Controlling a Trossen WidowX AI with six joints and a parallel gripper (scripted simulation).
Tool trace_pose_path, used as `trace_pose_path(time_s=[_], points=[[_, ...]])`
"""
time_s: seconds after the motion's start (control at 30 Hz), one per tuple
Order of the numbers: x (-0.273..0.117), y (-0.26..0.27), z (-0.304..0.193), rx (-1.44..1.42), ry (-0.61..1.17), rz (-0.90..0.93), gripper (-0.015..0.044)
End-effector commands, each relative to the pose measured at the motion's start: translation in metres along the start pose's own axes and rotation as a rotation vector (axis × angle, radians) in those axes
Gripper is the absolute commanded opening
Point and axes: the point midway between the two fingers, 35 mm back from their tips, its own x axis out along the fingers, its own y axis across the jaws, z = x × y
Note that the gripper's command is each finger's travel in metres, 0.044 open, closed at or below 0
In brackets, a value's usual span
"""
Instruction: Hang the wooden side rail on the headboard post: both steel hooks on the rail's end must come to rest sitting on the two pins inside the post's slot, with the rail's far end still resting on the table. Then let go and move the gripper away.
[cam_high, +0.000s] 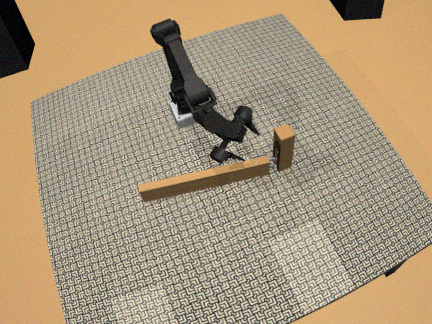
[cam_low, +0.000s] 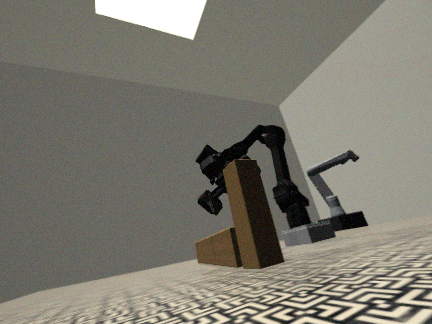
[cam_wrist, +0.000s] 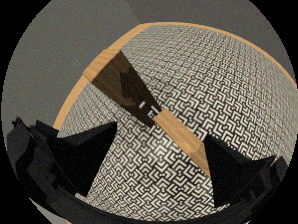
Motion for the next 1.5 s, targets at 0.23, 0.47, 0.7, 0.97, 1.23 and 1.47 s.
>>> trace_pose_path(time_s=[0.23, 0.47, 0.7, 0.97, 1.23, 1.47], points=[[0.006, -0.014, 0.016, 1.05, 0.202, -0.349, 0.044], [0.0, -0.017, 0.021, 1.487, 0.184, -0.624, 0.044], [-0.007, -0.018, 0.024, 1.751, 0.101, -0.831, 0.044], [-0.014, -0.018, 0.027, 1.989, -0.04, -1.005, 0.044], [-0.014, -0.018, 0.027, 1.989, -0.04, -1.005, 0.044], [-0.014, -0.018, 0.027, 1.989, -0.04, -1.005, 0.044]])
